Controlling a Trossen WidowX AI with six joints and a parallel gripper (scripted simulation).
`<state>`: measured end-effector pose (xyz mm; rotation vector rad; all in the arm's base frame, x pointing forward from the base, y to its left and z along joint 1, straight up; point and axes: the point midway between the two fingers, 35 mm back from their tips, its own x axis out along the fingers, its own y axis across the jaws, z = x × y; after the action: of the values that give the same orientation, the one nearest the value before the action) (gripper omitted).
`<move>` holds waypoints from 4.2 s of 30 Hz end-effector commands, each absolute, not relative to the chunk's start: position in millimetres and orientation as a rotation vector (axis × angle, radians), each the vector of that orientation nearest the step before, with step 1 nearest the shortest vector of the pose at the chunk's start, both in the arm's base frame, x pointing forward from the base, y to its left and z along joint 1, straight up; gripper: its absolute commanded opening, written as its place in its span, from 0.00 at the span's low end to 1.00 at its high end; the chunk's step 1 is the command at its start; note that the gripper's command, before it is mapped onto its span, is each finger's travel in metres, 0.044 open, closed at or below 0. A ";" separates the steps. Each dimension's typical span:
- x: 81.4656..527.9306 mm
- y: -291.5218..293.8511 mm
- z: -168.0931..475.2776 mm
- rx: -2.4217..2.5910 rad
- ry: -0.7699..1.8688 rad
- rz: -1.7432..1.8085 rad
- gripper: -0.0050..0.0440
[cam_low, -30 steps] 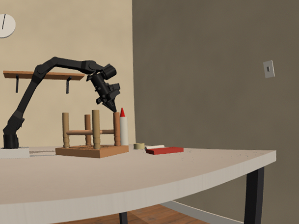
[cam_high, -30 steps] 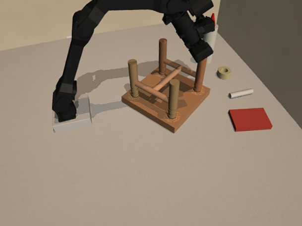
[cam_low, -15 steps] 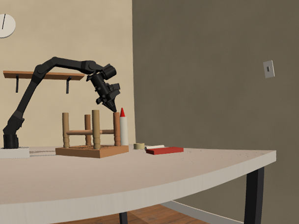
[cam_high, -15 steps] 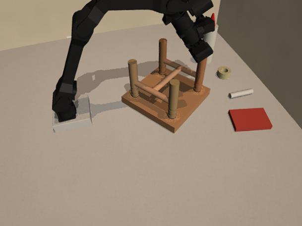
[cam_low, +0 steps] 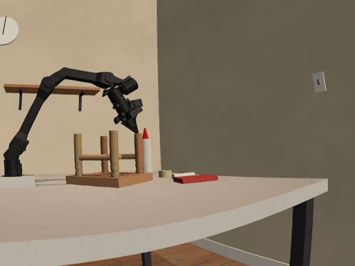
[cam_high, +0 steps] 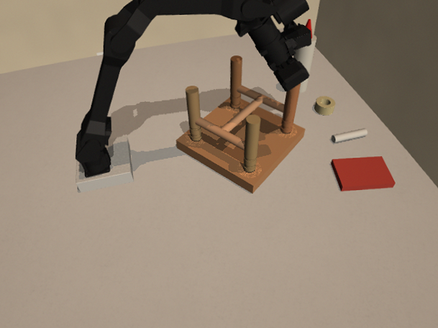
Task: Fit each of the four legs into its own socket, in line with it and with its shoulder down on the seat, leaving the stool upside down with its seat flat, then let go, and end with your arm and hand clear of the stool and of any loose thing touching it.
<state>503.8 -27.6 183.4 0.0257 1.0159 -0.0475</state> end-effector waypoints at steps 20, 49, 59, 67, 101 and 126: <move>501.7 -27.1 163.5 0.030 1.055 -0.047 0.10; 501.6 -27.1 159.9 0.030 1.055 -0.047 0.10; 501.6 -27.1 158.9 0.030 1.055 -0.047 0.10; 501.6 -27.1 157.8 0.030 1.055 -0.047 0.10; 502.8 -27.2 167.1 0.029 1.044 -0.047 0.10; 504.4 -27.6 201.4 0.026 1.009 -0.047 0.10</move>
<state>502.8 -27.5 194.8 0.0259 1.0200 -0.0475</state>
